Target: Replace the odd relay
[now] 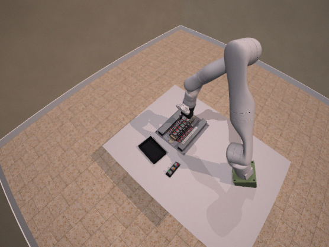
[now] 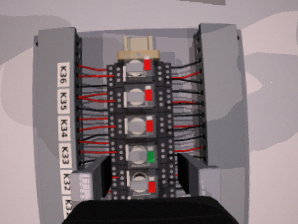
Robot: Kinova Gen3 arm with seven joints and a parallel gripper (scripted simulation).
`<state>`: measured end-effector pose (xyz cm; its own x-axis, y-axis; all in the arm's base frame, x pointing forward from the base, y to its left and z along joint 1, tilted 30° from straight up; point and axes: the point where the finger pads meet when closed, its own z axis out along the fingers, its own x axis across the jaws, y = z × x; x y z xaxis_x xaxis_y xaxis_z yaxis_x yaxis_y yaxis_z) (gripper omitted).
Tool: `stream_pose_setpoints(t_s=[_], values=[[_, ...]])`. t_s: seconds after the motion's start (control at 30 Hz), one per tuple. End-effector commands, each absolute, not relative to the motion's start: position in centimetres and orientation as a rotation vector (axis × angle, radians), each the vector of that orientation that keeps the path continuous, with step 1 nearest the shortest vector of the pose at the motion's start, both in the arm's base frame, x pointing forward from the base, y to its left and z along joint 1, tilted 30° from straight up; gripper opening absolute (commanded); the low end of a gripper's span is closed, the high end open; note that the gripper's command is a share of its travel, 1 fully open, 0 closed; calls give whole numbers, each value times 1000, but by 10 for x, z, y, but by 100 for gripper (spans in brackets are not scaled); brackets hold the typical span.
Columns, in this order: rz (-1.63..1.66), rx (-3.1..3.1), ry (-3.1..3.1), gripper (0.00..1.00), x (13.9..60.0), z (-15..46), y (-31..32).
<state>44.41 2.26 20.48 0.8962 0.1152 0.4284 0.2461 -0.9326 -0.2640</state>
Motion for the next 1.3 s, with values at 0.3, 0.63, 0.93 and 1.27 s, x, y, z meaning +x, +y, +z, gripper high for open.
stream_pose_setpoints(t_s=[0.3, 0.63, 0.93, 1.27], values=[[-587, -2745, -278, 100, 455, 175, 37], [-594, -2750, -265, 100, 458, 171, 35], [-587, -2745, -278, 100, 457, 169, 43], [-588, -2745, -275, 100, 456, 172, 41]])
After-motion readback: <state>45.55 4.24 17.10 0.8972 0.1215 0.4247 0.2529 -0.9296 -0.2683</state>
